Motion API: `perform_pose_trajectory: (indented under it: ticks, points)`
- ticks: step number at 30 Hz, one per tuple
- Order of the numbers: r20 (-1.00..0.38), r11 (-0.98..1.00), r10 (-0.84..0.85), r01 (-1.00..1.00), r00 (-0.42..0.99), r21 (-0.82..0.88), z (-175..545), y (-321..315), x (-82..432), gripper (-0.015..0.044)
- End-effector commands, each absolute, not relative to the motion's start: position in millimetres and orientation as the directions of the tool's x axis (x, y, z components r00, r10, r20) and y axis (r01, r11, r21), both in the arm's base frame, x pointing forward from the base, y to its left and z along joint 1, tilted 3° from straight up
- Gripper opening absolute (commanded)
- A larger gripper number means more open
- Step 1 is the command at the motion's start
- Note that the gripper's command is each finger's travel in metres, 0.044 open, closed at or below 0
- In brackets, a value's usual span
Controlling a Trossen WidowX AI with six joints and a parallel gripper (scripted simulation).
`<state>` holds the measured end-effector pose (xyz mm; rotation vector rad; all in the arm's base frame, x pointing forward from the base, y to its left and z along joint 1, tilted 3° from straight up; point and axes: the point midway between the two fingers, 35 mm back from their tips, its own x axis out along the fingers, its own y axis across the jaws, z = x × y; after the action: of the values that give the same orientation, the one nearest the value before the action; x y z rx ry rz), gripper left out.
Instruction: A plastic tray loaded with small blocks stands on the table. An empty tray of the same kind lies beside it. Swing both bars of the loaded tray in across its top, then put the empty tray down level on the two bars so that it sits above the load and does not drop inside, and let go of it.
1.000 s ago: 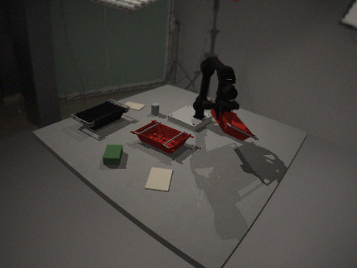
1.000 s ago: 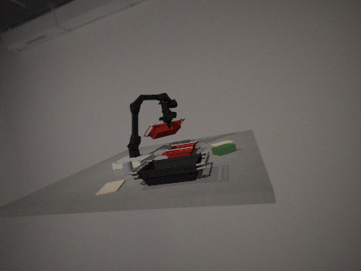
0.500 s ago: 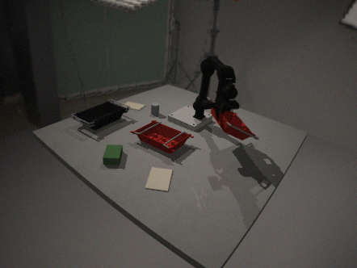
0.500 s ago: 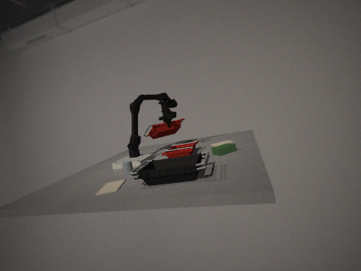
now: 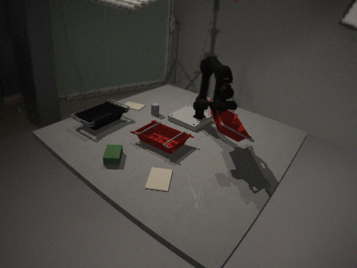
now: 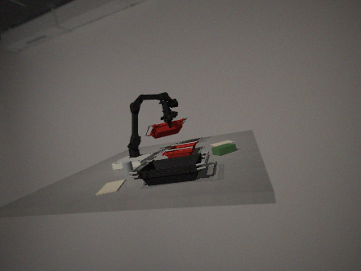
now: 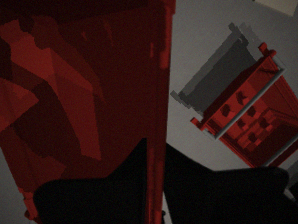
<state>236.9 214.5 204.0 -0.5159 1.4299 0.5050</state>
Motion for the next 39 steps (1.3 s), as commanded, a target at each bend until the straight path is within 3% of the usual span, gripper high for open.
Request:
perform_pose_trajectory:
  ticks: [1, 39]
  points:
    - [-0.996, 0.839, 0.034, -0.544, 0.078, -0.014, 207.8, 208.3, 242.2, 0.0000]
    - [-0.997, 0.996, 0.026, 0.081, 0.079, 0.032, 208.1, 141.5, 284.5, 0.0000]
